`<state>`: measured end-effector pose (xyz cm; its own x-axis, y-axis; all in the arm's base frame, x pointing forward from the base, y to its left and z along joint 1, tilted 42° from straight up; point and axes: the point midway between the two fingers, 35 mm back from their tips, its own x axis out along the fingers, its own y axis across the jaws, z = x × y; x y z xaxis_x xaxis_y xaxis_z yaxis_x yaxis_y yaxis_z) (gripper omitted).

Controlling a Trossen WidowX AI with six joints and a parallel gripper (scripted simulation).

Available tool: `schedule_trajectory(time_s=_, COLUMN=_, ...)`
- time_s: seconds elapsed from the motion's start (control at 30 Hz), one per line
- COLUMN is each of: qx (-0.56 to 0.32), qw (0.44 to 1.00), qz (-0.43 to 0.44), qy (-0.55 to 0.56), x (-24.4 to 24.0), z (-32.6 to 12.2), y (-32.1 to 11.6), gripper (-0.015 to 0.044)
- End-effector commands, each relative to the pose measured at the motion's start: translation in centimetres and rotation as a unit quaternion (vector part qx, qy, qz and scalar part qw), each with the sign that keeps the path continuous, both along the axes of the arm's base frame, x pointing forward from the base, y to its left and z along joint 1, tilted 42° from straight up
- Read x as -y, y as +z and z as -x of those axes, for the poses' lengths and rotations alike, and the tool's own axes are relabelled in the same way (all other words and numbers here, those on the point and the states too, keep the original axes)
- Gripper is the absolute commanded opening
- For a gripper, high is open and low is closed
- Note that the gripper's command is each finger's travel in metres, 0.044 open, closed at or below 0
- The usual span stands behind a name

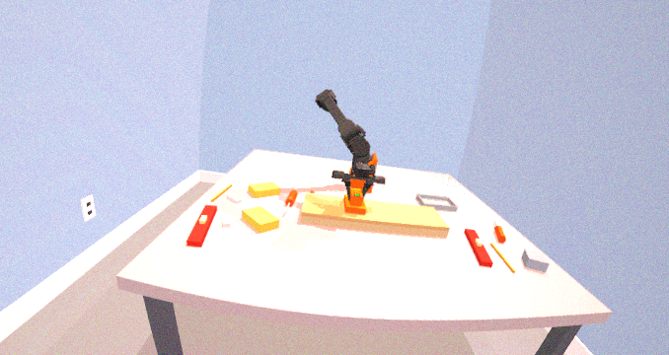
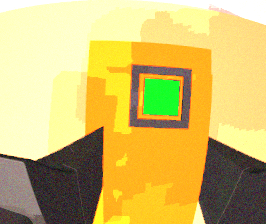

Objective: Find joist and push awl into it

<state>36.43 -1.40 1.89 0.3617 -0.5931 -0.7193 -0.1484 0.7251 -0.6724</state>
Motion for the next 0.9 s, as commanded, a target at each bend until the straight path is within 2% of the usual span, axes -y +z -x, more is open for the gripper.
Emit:
schedule_trajectory(time_s=0.0, qx=-0.002, qw=1.000, qz=0.000, qy=0.001, x=-1.0, z=0.3, y=-1.0, gripper=0.0000)
schedule_trajectory(time_s=0.87, qx=-0.002, qw=1.000, qz=-0.001, qy=0.001, x=-5.9, z=1.4, y=-5.5, gripper=0.0000)
